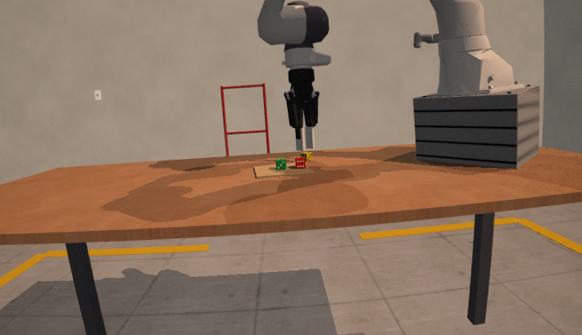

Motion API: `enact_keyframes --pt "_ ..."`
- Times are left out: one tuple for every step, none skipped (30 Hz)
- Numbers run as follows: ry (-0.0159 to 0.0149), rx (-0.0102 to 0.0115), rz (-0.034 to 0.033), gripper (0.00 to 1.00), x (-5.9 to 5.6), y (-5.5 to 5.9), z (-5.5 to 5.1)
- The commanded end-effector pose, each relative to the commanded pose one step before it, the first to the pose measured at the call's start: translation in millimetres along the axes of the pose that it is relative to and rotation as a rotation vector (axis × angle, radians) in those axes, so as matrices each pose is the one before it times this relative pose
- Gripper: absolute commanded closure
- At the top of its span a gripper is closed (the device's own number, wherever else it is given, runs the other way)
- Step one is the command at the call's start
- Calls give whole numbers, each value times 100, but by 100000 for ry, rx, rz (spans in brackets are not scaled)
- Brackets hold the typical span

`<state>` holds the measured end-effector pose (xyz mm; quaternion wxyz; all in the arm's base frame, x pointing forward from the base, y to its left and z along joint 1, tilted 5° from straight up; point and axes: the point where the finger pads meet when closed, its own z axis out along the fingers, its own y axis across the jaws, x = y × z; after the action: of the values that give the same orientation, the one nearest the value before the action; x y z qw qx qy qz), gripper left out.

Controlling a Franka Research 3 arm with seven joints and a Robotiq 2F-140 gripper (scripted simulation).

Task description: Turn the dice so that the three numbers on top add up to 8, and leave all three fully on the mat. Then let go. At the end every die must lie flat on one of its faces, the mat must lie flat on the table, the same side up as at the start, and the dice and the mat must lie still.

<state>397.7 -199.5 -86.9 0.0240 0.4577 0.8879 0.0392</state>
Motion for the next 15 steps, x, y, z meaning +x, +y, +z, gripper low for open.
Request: enact_keyframes --pt "-280 77 -322 75 -110 -47 39" --pt "0 0 0 75 0 0 0" --pt "0 0 0 75 0 0 0" --pt "0 0 0 75 0 0 0" --pt "0 0 0 75 -2 -1 0" --pt "0 0 0 75 -5 -2 0" --pt "0 0 0 75 -8 -3 0" --pt "0 0 0 75 -10 -4 0" --pt "0 0 0 75 -13 -5 0" --pt "0 0 0 75 -14 -6 0" --pt "0 0 0 75 -15 -6 0" --pt "0 0 0 75 -14 -6 0" --pt "0 0 0 75 -13 -5 0" --pt "0 0 0 75 -10 -4 0" --pt "0 0 0 75 -8 -3 0"
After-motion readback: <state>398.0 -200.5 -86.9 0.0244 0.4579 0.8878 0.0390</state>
